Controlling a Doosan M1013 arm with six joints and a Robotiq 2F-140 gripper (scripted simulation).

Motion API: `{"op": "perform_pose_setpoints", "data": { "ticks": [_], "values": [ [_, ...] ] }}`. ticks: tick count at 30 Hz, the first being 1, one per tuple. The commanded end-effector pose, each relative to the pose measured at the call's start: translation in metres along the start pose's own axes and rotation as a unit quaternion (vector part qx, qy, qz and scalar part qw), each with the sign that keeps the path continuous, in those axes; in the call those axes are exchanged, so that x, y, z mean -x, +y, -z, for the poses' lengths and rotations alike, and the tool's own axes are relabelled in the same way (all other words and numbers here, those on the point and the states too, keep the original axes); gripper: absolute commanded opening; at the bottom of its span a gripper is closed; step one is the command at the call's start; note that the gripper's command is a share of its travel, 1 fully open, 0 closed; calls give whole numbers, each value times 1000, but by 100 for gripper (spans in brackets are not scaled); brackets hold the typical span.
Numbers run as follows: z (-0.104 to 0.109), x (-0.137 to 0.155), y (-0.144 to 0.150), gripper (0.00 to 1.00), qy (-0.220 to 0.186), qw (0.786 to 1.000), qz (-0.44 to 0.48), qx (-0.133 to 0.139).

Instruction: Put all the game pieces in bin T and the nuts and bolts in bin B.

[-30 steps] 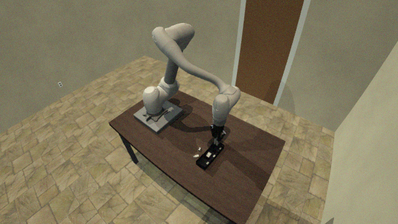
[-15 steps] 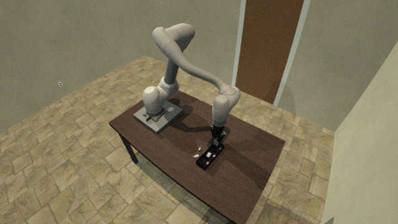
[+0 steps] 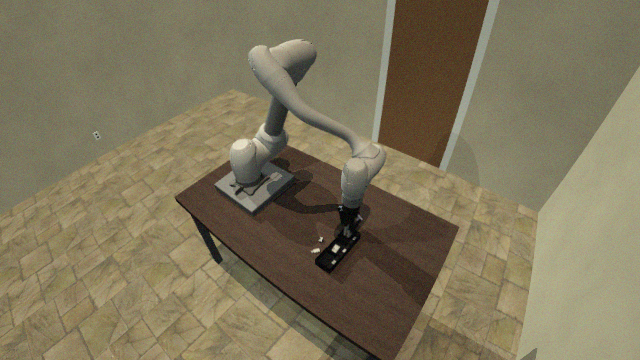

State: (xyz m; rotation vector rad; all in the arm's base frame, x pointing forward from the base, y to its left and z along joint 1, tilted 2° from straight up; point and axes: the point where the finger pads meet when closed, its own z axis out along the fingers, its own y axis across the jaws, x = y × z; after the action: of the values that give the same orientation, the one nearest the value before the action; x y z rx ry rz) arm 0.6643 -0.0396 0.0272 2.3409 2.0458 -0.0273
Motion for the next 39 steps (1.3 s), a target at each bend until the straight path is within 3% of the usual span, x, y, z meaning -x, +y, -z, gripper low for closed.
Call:
{"op": "perform_pose_setpoints", "data": {
  "ticks": [1,11,23,24,39],
  "values": [
    [-4,0,0,7,0,1000,0,0],
    [-20,0,0,7,0,1000,0,0],
    [-20,0,0,7,0,1000,0,0],
    [-20,0,0,19,0,1000,0,0],
    [-20,0,0,19,0,1000,0,0]
  ]
}}
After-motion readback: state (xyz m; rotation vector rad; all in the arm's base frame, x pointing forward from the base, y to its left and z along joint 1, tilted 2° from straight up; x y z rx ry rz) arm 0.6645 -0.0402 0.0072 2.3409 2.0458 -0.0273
